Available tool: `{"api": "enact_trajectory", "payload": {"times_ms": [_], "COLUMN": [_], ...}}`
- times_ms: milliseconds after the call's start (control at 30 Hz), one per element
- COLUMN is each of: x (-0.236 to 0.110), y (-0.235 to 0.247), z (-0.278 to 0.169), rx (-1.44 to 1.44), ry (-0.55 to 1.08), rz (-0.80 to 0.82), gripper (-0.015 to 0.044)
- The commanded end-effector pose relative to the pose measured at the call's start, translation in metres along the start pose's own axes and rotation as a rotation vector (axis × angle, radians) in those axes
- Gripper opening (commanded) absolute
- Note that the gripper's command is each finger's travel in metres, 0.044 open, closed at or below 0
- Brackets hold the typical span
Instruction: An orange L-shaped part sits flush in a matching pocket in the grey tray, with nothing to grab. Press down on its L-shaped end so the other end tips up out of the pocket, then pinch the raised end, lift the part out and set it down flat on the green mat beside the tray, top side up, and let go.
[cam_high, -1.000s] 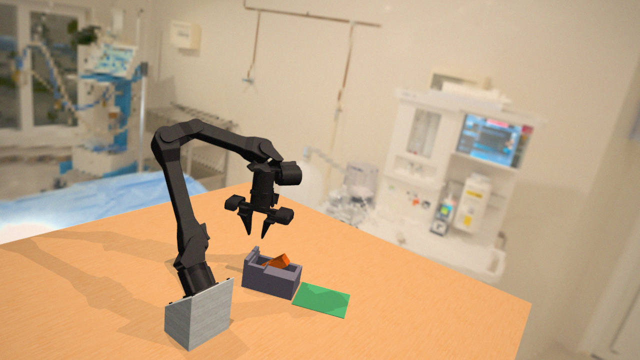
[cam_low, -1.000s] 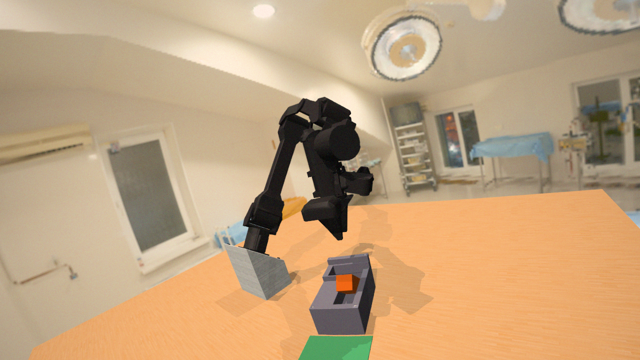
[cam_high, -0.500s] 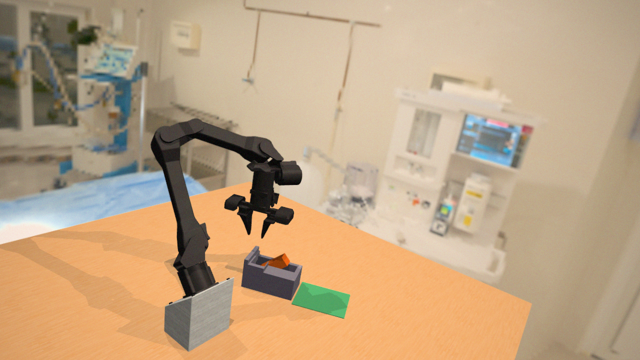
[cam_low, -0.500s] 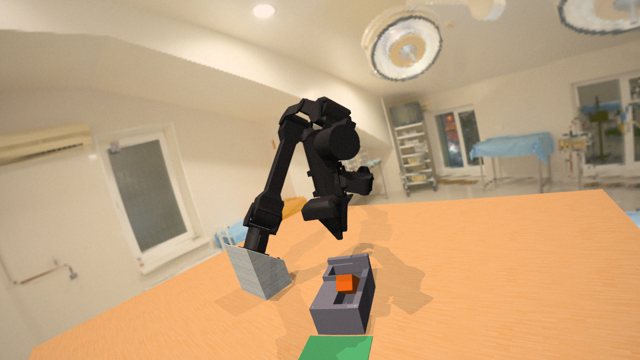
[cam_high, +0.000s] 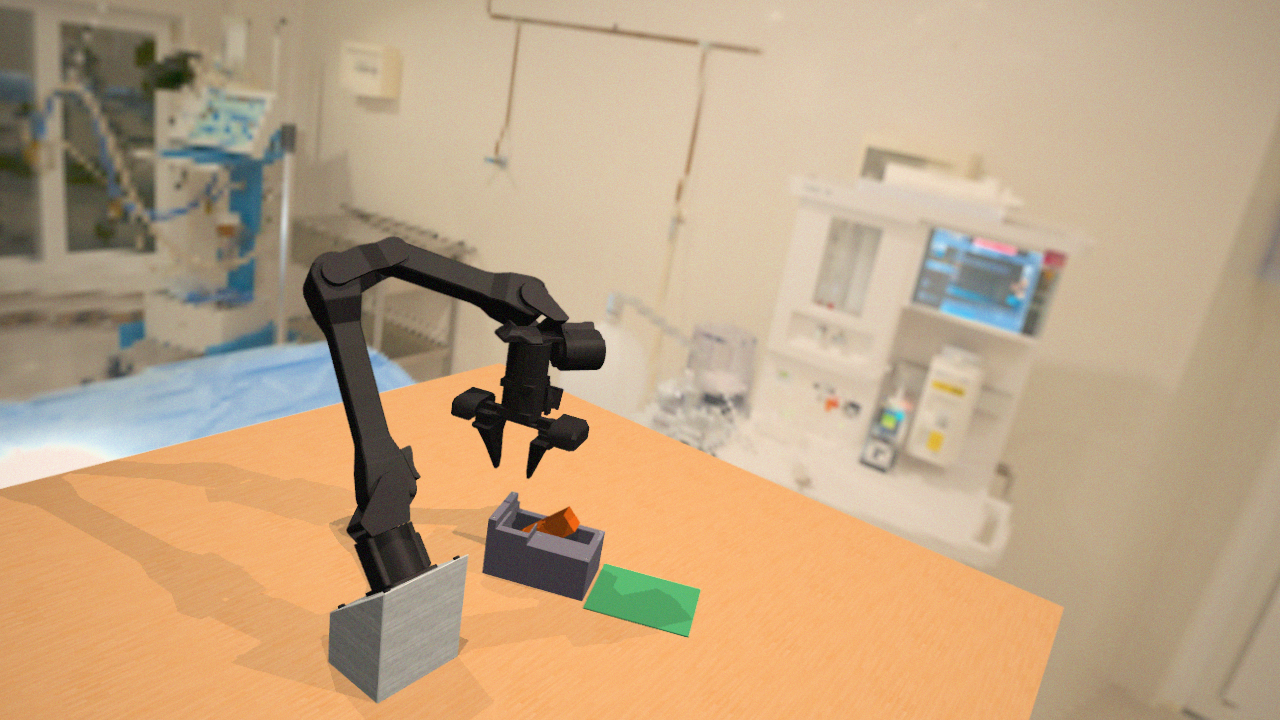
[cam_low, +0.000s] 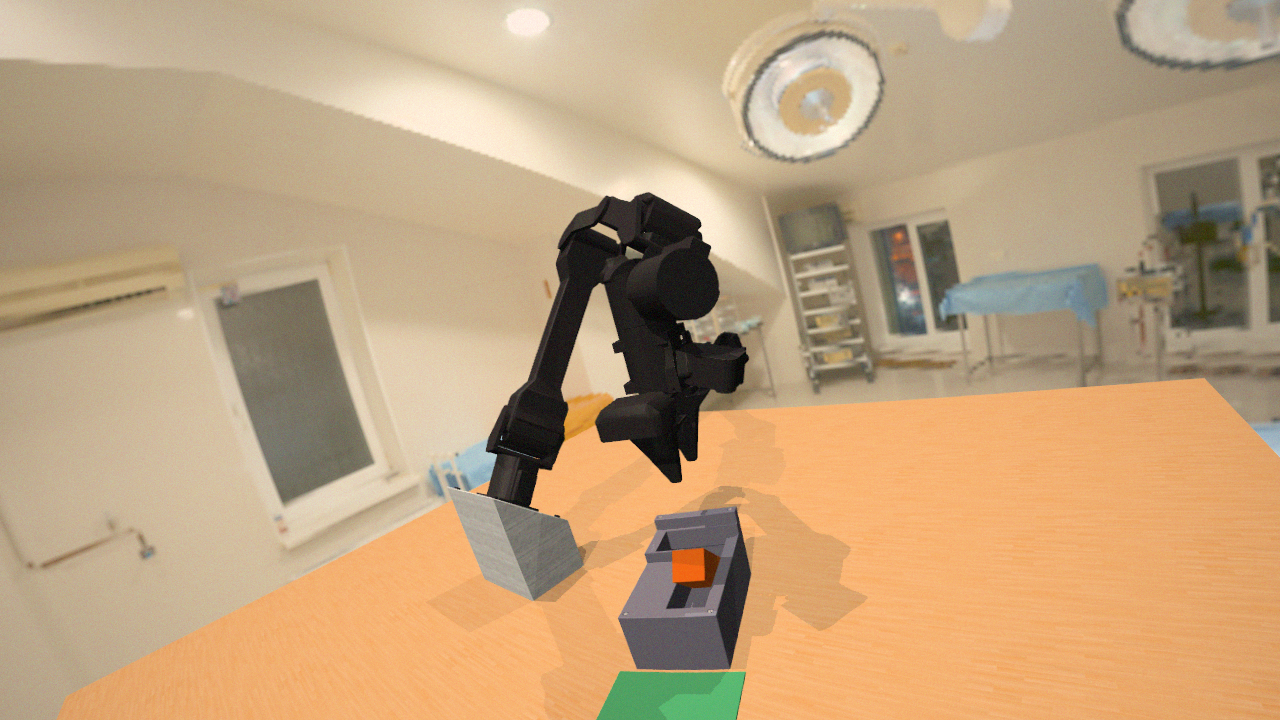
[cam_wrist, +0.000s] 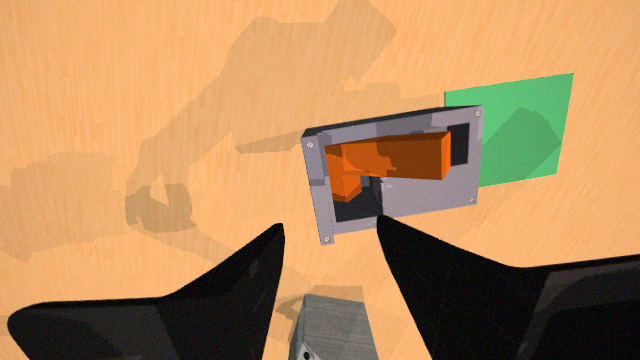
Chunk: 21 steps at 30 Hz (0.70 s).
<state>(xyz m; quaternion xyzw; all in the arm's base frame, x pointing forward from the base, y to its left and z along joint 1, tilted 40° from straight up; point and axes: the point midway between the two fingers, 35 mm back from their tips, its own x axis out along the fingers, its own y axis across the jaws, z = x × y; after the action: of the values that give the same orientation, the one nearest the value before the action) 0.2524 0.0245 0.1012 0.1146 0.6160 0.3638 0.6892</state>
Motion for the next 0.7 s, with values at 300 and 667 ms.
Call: {"api": "enact_trajectory", "payload": {"times_ms": [300, 667], "x": [-0.004, -0.004], "y": [-0.061, -0.075], "z": [0.017, 0.019], "rx": [1.209, 1.474], "ry": [-0.007, -0.009], "rz": [-0.008, -0.007], "gripper": [0.028, 0.028]}}
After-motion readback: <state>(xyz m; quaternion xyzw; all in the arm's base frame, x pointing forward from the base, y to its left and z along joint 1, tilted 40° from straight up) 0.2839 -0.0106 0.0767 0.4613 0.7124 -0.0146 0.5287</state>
